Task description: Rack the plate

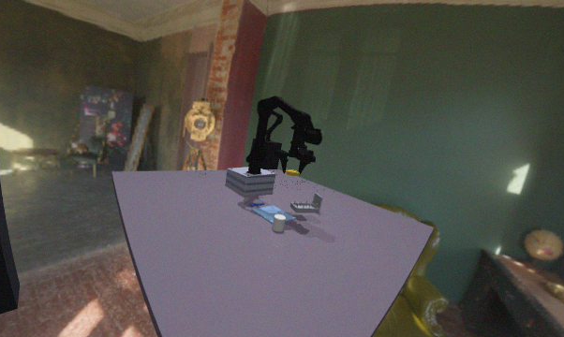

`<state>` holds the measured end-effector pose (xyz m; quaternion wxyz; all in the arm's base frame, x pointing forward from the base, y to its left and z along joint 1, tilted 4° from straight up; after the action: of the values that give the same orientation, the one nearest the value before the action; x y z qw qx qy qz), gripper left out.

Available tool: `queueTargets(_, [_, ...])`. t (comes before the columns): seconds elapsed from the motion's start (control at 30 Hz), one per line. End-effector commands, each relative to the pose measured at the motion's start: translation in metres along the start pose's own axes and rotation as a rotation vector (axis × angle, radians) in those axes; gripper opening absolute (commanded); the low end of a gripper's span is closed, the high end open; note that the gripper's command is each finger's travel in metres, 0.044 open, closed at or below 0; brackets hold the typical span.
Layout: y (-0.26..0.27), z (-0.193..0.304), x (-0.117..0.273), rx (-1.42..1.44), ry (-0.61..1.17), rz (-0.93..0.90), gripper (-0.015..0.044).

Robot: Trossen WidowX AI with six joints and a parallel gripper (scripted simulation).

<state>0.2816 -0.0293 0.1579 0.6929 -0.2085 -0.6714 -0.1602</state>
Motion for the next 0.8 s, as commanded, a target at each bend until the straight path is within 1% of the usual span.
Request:
queueTargets(0.0, [0.003,0.005,0.003,-0.039,-0.013,-0.01,0.0])
queueTargets(0.2, [0.003,0.004,-0.005,0.018,0.015,-0.044,0.0])
queueTargets(0.5, [0.003,-0.001,-0.031,0.219,0.09,-0.186,0.0])
queueTargets(0.77, [0.001,-0.004,-0.053,0.39,0.117,-0.331,0.0])
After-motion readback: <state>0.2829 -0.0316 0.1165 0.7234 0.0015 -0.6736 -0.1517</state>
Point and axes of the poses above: the point midway between the two fingers, 35 mm back from their tips, its own x axis back along the fingers, its own y axis across the jaws, z = x × y, the point moved 6 cm from there along x, back along the fingers
